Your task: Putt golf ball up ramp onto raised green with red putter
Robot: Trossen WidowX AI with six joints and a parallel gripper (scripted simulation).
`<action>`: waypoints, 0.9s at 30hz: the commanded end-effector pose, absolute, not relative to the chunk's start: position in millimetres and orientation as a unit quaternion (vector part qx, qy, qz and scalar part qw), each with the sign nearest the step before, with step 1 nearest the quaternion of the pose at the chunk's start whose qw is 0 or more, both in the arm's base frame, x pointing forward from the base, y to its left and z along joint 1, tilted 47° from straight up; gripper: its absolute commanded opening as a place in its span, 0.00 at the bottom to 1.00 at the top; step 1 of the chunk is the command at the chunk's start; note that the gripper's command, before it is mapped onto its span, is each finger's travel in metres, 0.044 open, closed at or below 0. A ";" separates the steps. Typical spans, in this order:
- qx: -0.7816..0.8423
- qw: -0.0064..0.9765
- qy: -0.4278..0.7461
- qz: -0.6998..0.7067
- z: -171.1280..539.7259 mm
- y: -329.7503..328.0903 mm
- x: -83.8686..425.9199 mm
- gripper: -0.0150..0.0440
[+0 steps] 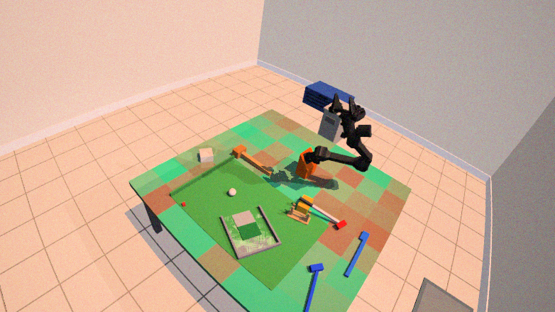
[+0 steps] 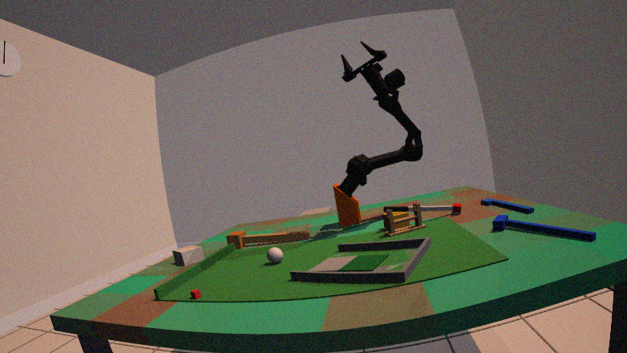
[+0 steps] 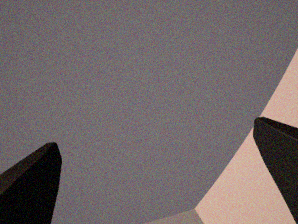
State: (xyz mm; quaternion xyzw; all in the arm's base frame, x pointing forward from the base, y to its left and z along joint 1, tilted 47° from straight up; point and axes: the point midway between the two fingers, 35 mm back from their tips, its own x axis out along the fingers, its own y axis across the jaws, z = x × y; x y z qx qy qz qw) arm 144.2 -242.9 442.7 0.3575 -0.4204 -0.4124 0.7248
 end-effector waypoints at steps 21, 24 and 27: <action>-0.110 0.957 0.235 0.130 268.4 6.0 337.6 1.00; -0.171 0.922 0.253 0.237 250.1 46.8 329.8 1.00; -0.224 0.875 0.257 0.343 233.9 86.1 315.0 1.00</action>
